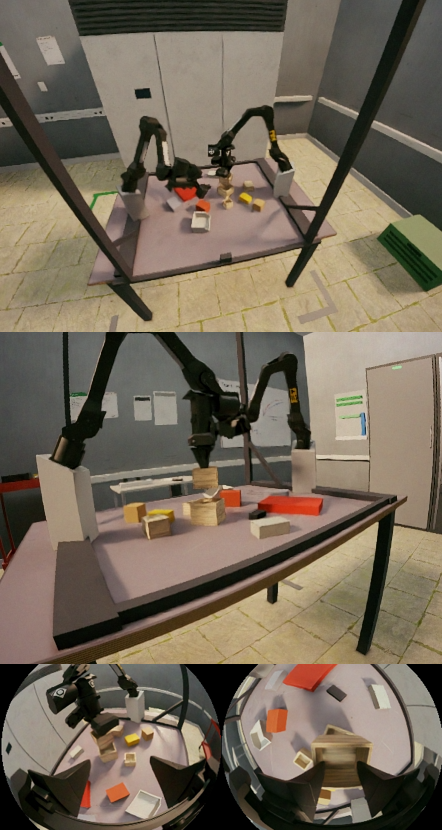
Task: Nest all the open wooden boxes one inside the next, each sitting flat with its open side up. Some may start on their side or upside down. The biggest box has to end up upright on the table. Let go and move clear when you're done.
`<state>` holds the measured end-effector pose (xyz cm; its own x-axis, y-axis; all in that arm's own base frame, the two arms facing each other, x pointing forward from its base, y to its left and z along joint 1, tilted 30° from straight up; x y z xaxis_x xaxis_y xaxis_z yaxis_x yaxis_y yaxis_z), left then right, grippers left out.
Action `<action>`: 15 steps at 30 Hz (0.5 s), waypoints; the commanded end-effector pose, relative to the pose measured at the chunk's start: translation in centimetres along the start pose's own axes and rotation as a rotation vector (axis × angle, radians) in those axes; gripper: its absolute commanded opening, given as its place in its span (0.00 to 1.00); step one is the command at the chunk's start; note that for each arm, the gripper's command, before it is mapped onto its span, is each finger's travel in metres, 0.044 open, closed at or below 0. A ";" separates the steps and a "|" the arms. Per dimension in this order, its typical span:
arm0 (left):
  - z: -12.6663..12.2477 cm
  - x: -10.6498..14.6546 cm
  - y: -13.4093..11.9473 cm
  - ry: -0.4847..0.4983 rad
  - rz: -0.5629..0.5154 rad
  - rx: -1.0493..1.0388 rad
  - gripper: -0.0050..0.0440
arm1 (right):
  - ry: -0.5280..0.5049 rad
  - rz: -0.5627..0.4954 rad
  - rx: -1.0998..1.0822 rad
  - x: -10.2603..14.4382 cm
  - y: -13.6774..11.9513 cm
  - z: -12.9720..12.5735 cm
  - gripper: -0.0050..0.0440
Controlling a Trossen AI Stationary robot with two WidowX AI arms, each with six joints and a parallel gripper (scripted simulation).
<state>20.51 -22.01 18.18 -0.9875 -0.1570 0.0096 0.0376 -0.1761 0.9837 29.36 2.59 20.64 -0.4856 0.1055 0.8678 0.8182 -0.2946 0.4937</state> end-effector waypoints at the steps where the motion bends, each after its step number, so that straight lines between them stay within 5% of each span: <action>1: 0.0 0.8 -0.2 0.025 -0.027 0.016 0.92 | 0.009 -0.023 -0.006 0.7 0.3 0.1 0.68; 15: 0.5 2.6 -0.5 0.085 -0.039 0.085 0.92 | 0.009 -0.023 -0.006 0.7 0.3 0.1 0.68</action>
<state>18.32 -21.89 18.02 -0.9746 -0.2221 -0.0289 -0.0046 -0.1091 0.9940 29.36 2.59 20.64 -0.4856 0.1055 0.8678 0.8182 -0.2946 0.4937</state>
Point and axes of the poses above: on each arm, the point midway between the two fingers, 35 mm back from their tips, its own x axis back along the fingers, its own z axis across the jaws, y = z × x, the point moved 7 cm from there along x, back along the fingers, and after that the axes turned 1 degree about x, right-handed, at the moved point
